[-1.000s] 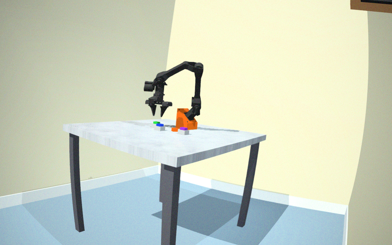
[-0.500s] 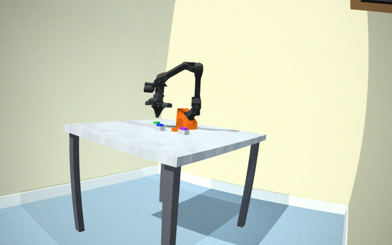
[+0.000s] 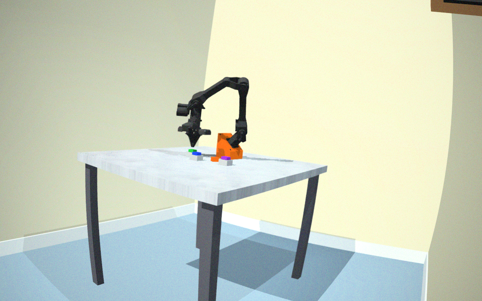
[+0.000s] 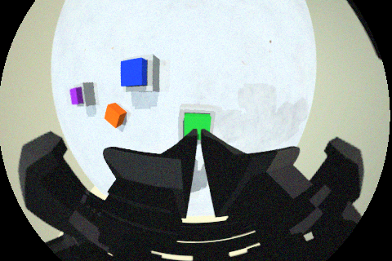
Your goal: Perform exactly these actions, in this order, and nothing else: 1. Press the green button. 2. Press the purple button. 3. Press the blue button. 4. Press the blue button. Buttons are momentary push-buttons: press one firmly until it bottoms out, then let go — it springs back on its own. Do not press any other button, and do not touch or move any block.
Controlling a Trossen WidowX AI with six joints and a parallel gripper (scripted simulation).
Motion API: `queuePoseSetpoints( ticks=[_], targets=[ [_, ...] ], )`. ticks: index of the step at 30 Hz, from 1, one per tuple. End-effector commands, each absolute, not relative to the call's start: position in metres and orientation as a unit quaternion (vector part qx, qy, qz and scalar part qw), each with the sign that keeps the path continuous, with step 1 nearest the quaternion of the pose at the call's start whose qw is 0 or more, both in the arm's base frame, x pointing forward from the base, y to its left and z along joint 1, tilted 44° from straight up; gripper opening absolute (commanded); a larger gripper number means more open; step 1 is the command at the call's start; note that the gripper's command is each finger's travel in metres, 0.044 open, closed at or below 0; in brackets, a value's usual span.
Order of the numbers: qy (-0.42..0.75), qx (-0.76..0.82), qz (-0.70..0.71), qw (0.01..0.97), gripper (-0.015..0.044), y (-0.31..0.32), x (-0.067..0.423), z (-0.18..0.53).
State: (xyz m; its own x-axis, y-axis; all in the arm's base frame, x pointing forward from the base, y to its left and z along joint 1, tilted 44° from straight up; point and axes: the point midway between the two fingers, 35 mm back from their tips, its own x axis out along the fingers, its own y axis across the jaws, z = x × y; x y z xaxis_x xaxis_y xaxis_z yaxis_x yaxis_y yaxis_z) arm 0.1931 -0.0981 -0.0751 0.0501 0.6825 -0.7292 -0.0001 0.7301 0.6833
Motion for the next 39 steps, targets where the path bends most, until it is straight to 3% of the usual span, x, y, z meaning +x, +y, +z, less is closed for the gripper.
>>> queuePoseSetpoints(
  ticks=[1, 31, 39],
  targets=[
    [0.642, 0.272, 0.253, 0.671, 0.0020, -0.091, 0.192, -0.082],
    [0.642, 0.272, 0.253, 0.671, 0.0020, -0.083, 0.192, -0.089],
    [0.642, 0.272, 0.253, 0.671, 0.0020, -0.106, 0.191, -0.065]
  ],
)
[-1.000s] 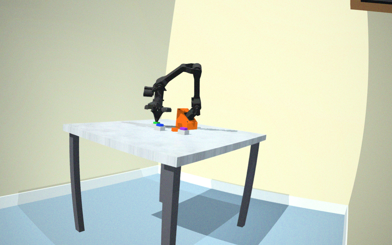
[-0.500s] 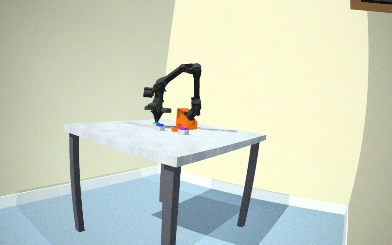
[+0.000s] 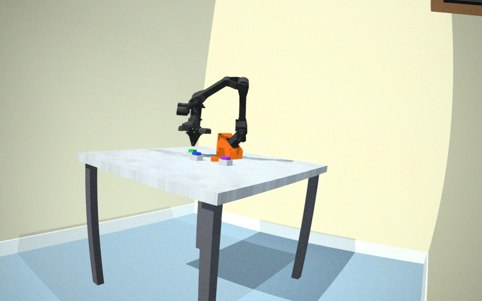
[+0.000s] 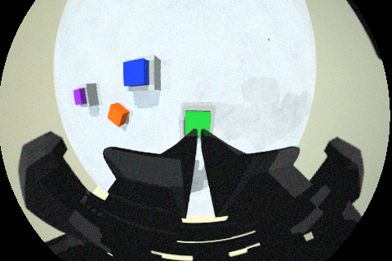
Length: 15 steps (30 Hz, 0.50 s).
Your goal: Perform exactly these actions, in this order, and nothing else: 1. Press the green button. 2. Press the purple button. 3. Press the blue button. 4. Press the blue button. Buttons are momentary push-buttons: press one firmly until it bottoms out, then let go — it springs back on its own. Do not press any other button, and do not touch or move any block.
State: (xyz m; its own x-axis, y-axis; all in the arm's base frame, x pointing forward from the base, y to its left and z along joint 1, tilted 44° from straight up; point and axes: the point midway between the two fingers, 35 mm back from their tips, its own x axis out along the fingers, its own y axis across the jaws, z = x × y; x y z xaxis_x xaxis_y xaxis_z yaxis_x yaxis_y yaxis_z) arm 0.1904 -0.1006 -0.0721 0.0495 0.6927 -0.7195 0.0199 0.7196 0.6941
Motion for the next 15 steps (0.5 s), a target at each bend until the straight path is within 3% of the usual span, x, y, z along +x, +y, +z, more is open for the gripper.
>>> queuePoseSetpoints(
  ticks=[1, 7, 15],
  targets=[
    [0.642, 0.272, 0.253, 0.671, 0.0020, -0.106, 0.191, -0.065],
    [0.643, 0.272, 0.252, 0.671, 0.0020, -0.148, 0.188, -0.023],
    [0.644, 0.270, 0.249, 0.671, 0.0020, -0.144, 0.195, -0.012]
  ],
)
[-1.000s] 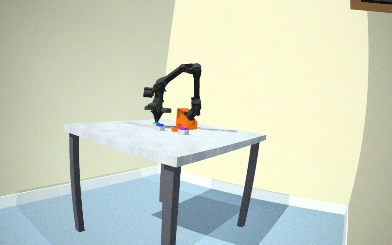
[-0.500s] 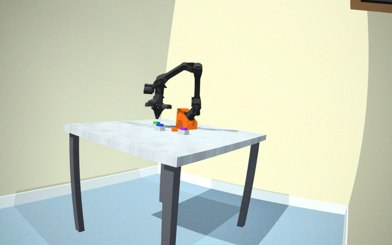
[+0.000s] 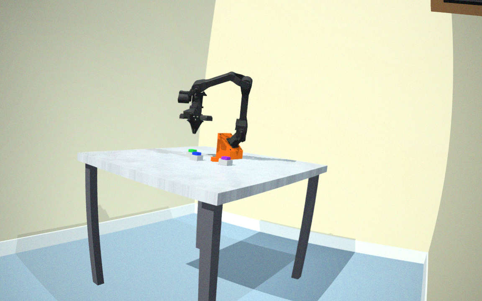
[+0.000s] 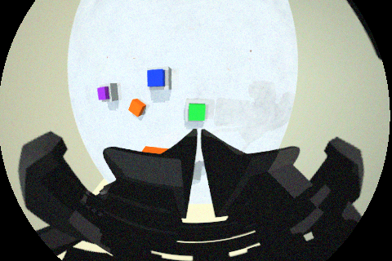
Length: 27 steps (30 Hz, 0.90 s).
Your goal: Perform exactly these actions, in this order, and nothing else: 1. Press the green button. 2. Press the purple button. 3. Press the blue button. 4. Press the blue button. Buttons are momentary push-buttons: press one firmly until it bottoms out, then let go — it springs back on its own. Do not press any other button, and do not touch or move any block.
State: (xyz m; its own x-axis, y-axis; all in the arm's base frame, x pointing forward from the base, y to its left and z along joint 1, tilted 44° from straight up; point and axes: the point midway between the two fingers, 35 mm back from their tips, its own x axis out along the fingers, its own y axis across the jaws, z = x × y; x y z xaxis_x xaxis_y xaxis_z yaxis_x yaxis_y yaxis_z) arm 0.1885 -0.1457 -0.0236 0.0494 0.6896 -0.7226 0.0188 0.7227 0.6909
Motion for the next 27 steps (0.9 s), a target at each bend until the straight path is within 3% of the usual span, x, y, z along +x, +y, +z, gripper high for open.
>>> queuePoseSetpoints(
  ticks=[1, 8, 15, 27],
  targets=[
    [0.645, 0.269, 0.245, 0.672, 0.0020, -0.136, 0.204, -0.001],
    [0.646, 0.266, 0.237, 0.676, 0.0020, -0.058, 0.245, 0.082],
    [0.641, 0.275, 0.255, 0.670, 0.0020, 0.023, 0.239, 0.148],
    [0.642, 0.273, 0.257, 0.669, 0.0020, 0.047, 0.241, 0.127]
  ],
)
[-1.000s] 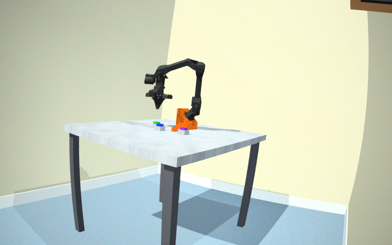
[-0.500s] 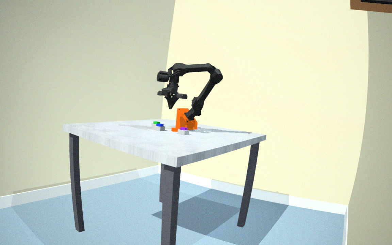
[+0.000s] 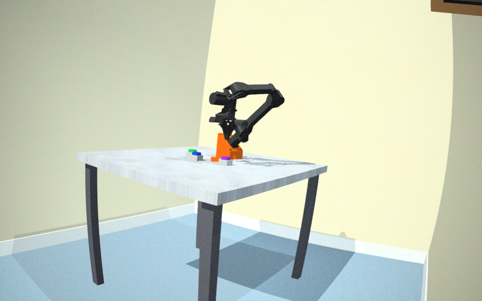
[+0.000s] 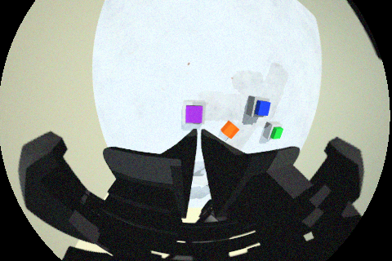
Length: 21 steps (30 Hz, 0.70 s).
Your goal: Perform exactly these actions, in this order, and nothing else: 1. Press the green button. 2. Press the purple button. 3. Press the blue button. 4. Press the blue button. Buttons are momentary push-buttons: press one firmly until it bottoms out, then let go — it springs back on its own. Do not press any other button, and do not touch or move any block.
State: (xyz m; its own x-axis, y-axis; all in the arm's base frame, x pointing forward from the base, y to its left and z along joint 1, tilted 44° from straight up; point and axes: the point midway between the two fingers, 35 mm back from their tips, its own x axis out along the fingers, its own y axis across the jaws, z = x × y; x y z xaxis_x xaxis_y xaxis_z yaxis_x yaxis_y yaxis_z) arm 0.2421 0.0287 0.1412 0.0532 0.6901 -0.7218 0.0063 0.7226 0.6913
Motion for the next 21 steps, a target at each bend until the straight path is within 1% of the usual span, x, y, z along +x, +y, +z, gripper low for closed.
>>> queuePoseSetpoints(
  ticks=[1, 4, 21],
  targets=[
    [0.641, 0.273, 0.257, 0.670, 0.0020, 0.057, 0.241, 0.118],
    [0.640, 0.276, 0.257, 0.669, 0.0020, 0.069, 0.241, 0.107],
    [0.640, 0.276, 0.257, 0.669, 0.0020, 0.083, 0.242, 0.092]
  ],
)
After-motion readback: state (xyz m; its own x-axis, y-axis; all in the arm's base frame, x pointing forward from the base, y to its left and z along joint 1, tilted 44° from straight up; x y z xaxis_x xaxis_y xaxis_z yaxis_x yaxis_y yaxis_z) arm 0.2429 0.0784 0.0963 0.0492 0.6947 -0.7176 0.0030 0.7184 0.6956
